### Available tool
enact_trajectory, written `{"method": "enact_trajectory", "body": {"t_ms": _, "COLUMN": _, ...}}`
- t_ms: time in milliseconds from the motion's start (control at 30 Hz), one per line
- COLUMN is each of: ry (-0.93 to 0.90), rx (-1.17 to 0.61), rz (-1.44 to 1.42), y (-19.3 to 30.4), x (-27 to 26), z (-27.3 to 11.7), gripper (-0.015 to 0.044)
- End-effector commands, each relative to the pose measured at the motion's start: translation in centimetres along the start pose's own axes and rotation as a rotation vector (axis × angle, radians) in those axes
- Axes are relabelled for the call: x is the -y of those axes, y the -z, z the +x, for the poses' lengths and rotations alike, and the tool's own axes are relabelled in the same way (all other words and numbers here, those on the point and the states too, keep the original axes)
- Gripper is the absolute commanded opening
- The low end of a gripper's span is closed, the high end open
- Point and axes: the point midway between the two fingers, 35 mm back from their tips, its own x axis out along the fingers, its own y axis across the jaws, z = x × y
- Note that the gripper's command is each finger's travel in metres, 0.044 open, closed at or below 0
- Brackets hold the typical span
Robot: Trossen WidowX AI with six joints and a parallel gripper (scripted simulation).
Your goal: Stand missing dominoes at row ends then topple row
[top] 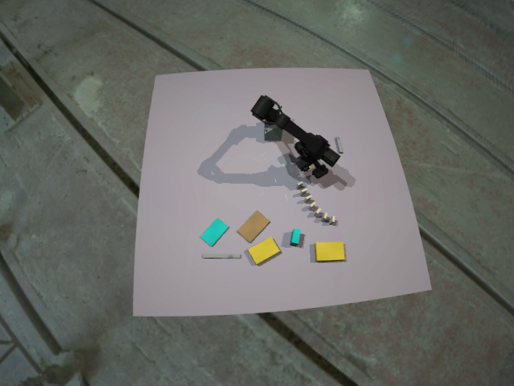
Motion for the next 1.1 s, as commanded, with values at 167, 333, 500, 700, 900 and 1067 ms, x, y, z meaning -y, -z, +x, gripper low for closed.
{"method": "enact_trajectory", "body": {"t_ms": 167, "ry": -0.015, "rx": 0.006, "rz": -0.002, "y": 0.0, "x": -0.3, "z": 1.0, "gripper": 0.0440}}
{"method": "enact_trajectory", "body": {"t_ms": 333, "ry": -0.015, "rx": 0.006, "rz": -0.002, "y": -0.1, "x": -0.3, "z": 1.8, "gripper": 0.0440}}
{"method": "enact_trajectory", "body": {"t_ms": 500, "ry": -0.015, "rx": 0.006, "rz": -0.002, "y": -0.1, "x": -0.3, "z": 1.8, "gripper": 0.0440}}
{"method": "enact_trajectory", "body": {"t_ms": 700, "ry": -0.015, "rx": 0.006, "rz": -0.002, "y": -0.1, "x": -0.3, "z": 1.8, "gripper": 0.0309}}
{"method": "enact_trajectory", "body": {"t_ms": 900, "ry": -0.015, "rx": 0.006, "rz": -0.002, "y": -0.1, "x": -0.3, "z": 1.8, "gripper": 0.0151}}
{"method": "enact_trajectory", "body": {"t_ms": 1067, "ry": -0.015, "rx": 0.006, "rz": -0.002, "y": -0.1, "x": -0.3, "z": 1.8, "gripper": 0.0107}}
